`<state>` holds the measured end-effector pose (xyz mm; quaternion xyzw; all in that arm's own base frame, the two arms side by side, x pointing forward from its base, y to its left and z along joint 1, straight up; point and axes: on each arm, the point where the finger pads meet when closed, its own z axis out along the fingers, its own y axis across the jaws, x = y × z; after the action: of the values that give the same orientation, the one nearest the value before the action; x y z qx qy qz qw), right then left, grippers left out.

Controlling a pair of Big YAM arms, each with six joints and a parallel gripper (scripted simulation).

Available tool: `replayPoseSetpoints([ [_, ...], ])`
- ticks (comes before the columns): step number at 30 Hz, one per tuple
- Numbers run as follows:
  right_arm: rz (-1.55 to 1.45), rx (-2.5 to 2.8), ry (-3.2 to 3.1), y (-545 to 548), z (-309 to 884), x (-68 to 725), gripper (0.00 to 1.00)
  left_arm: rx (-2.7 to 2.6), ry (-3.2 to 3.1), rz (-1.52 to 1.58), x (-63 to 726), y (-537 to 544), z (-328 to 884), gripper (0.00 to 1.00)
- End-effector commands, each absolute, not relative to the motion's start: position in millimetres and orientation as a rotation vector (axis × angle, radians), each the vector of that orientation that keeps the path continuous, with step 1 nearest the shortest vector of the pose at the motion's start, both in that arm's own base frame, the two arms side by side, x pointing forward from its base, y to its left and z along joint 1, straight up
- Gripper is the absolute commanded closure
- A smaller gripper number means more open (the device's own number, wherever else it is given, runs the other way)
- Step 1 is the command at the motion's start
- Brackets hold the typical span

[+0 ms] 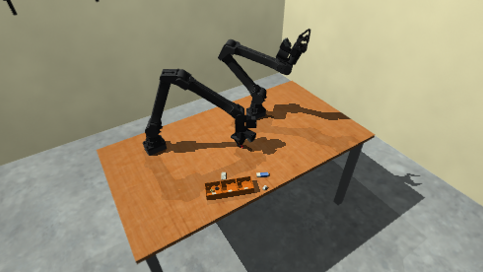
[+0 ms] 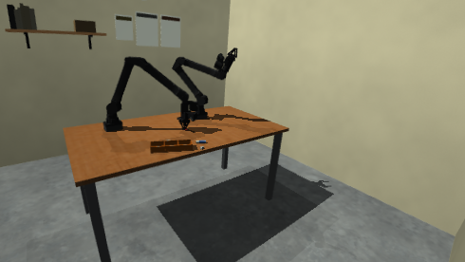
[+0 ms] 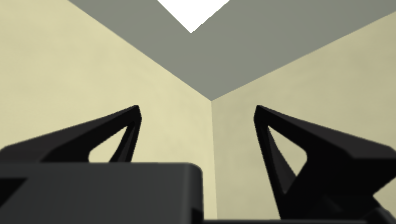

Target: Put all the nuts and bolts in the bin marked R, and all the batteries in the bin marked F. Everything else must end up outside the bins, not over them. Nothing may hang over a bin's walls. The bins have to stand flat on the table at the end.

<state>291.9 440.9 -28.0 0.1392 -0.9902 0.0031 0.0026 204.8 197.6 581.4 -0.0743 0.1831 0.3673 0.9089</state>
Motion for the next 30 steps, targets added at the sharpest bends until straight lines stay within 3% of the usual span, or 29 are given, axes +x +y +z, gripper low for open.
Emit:
replayPoseSetpoints([
  [1, -0.077, 0.441, -3.153, 462.7, -6.5, 313.6, 0.91, -0.143, 0.346, 0.776, 194.7, 194.1, 586.3, 0.00],
  [30, -0.085, 0.441, -3.158, 460.4, 54.0, 312.3, 0.91, -0.143, 0.346, 0.776, 194.7, 194.1, 586.3, 0.00],
])
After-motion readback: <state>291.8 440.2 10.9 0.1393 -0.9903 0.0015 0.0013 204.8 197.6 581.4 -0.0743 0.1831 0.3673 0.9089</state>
